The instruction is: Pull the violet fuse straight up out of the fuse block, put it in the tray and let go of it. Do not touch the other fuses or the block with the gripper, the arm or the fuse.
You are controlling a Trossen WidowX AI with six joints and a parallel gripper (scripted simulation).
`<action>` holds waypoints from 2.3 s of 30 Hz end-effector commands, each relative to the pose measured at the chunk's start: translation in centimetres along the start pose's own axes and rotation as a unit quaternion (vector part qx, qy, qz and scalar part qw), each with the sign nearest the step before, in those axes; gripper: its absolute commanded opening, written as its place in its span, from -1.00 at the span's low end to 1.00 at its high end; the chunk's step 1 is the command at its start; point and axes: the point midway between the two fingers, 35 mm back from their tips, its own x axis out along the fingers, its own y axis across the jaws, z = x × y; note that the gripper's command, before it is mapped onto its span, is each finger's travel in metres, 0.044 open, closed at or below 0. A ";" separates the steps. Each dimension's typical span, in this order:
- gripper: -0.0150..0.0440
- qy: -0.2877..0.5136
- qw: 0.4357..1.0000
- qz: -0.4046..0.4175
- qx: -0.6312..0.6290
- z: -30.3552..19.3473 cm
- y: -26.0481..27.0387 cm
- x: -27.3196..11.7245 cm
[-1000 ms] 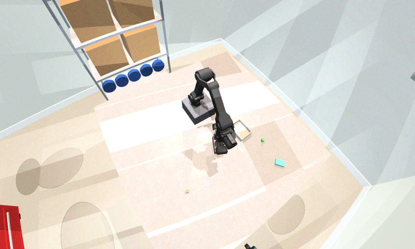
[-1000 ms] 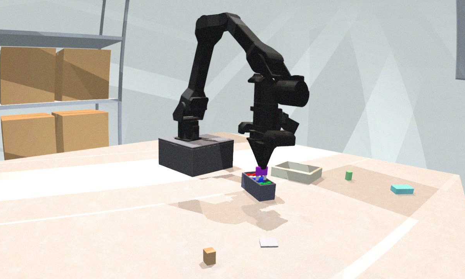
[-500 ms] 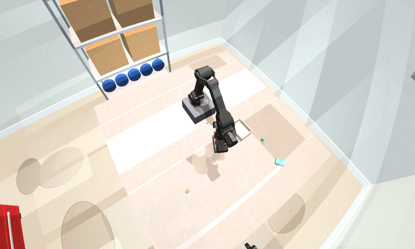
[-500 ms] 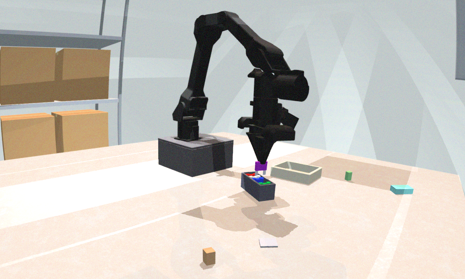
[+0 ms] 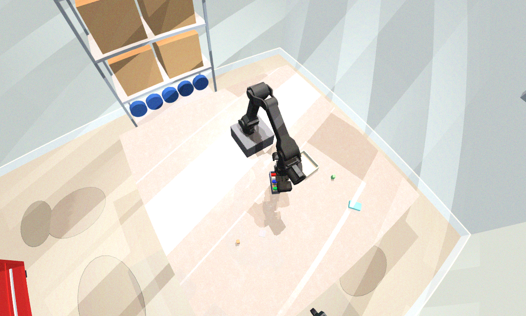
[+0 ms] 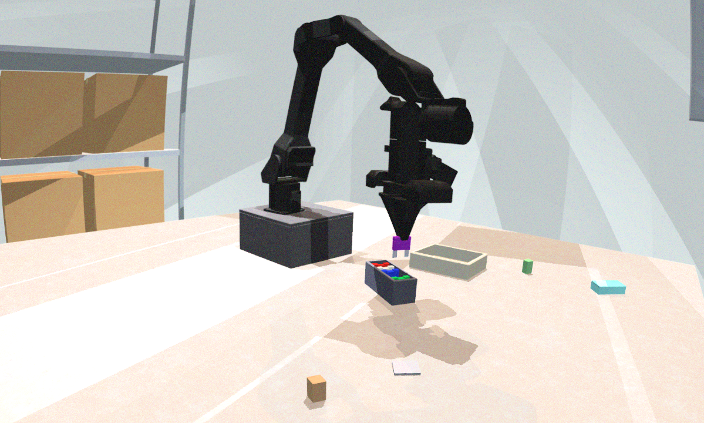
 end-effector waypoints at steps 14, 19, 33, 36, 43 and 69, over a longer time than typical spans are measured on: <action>-0.49 -0.003 1.000 0.000 -0.003 8.8 3.7 -0.2; -0.49 -0.004 1.000 0.001 -0.003 11.3 5.4 -0.2; -0.49 -0.006 1.000 0.002 -0.003 17.1 11.1 -0.2; -0.49 -0.006 1.000 0.002 -0.003 17.1 11.1 -0.2; -0.49 -0.006 1.000 0.002 -0.003 17.2 11.1 0.8; -0.31 -0.010 1.000 0.003 -0.003 17.4 11.2 3.5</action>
